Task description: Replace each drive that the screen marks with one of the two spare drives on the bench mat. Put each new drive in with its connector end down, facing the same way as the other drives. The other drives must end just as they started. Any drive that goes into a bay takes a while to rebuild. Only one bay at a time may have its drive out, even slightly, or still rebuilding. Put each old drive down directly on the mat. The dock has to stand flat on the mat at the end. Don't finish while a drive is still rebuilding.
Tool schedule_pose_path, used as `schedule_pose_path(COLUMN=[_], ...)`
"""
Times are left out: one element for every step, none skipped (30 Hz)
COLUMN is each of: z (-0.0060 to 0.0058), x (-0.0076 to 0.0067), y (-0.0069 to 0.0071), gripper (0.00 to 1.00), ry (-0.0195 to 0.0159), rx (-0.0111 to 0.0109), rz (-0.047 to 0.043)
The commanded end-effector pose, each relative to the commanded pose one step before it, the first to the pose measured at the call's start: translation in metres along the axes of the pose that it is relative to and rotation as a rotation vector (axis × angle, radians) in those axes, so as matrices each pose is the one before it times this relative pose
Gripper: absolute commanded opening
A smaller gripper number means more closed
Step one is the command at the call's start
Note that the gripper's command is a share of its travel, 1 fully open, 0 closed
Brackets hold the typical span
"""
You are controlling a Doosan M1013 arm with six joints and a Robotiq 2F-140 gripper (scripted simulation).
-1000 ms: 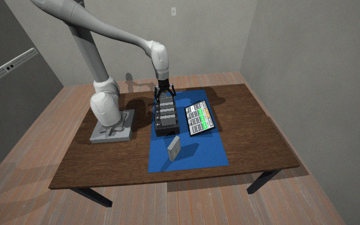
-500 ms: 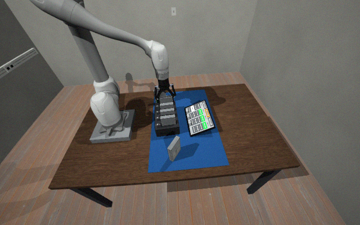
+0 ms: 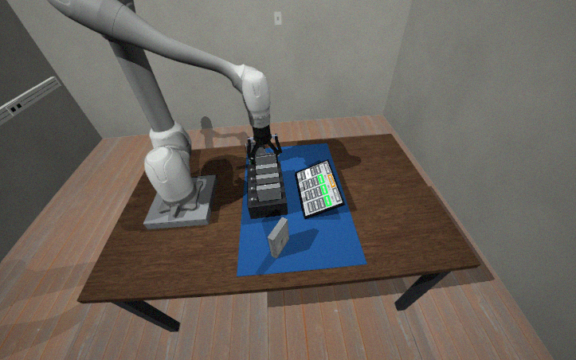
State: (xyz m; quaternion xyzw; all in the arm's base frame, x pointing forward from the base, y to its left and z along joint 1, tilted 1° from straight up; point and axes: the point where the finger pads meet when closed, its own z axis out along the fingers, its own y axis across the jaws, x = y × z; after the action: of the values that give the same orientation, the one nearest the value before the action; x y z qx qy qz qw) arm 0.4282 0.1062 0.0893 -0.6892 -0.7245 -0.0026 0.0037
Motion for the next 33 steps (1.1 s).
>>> schedule_pose_path(z=[-0.00044, -0.00003, -0.00007, -0.00011, -0.00015, -0.00021, 0.00000, 0.00000, -0.00027, -0.00034, -0.00042, -0.00050, -0.00058, -0.00067, -0.00076, -0.00086, -0.00096, -0.00106, -0.00117, -0.00127, -0.00139, -0.00150, -0.00160, 0.00000, 0.00000, -0.00172, -0.00183, -0.00194, -0.00206, -0.00216, -0.00225, -0.00235, -0.00244], x=[0.00014, 0.00000, 0.00000, 0.00000, 0.00000, 0.00000, 0.00000, 0.00000, 0.00000, 0.00000, 0.00000, 0.00000, 0.00000, 0.00000, 0.00000, 0.00000, 0.00000, 0.00000, 0.00000, 0.00000, 0.00000, 0.00000, 0.00000, 0.00000, 0.00000, 0.00000, 0.00000, 0.00000, 0.00000, 0.00000, 0.00000, 0.00000, 0.00000], y=[0.00039, 0.00000, 0.00000, 0.00000, 0.00000, 0.00000, 0.00000, 0.00000, 0.00000, 0.00000, 0.00000, 0.00000, 0.00000, 0.00000, 0.00000, 0.00000, 0.00000, 0.00000, 0.00000, 0.00000, 0.00000, 0.00000, 0.00000, 0.00000, 0.00000, 0.00000, 0.00000, -0.00001, 0.00001, 0.00000, 0.00000, 0.00000, 0.00000], gripper=[0.10, 0.10, 0.10, 0.10, 0.10, 0.10, 0.10, 0.10, 0.10, 0.10, 0.10, 0.10, 0.10, 0.10, 0.10, 0.10, 0.10, 0.10, 0.10, 0.10, 0.10, 0.10, 0.10, 0.10, 0.10, 0.10, 0.10, 0.10, 0.10, 0.10, 0.10, 0.10, 0.10], ry=[0.00048, 0.00000, 0.00000, 0.00000, 0.00000, 0.00000, 0.00000, 0.00000, 0.00000, 0.00000, 0.00000, 0.00000, 0.00000, 0.00000, 0.00000, 0.00000, 0.00000, 0.00000, 0.00000, 0.00000, 0.00000, 0.00000, 0.00000, 0.00000, 0.00000, 0.00000, 0.00000, 0.00000, 0.00000, 0.00000, 0.00000, 0.00000, 0.00000], rx=[-0.00085, 0.00000, 0.00000, 0.00000, 0.00000, 0.00000, 0.00000, 0.00000, 0.00000, 0.00000, 0.00000, 0.00000, 0.00000, 0.00000, 0.00000, 0.00000, 0.00000, 0.00000, 0.00000, 0.00000, 0.00000, 0.00000, 0.00000, 0.00000, 0.00000, 0.00000, 0.00000, 0.00000, 0.00000, 0.00000, 0.00000, 0.00000, 0.00000], rz=[0.00017, 0.00000, 0.00000, 0.00000, 0.00000, 0.00000, 0.00000, 0.00000, 0.00000, 0.00000, 0.00000, 0.00000, 0.00000, 0.00000, 0.00000, 0.00000, 0.00000, 0.00000, 0.00000, 0.00000, 0.00000, 0.00000, 0.00000, 0.00000, 0.00000, 0.00000, 0.00000, 0.00000, 0.00000, 0.00000, 0.00000, 0.00000, 0.00000])
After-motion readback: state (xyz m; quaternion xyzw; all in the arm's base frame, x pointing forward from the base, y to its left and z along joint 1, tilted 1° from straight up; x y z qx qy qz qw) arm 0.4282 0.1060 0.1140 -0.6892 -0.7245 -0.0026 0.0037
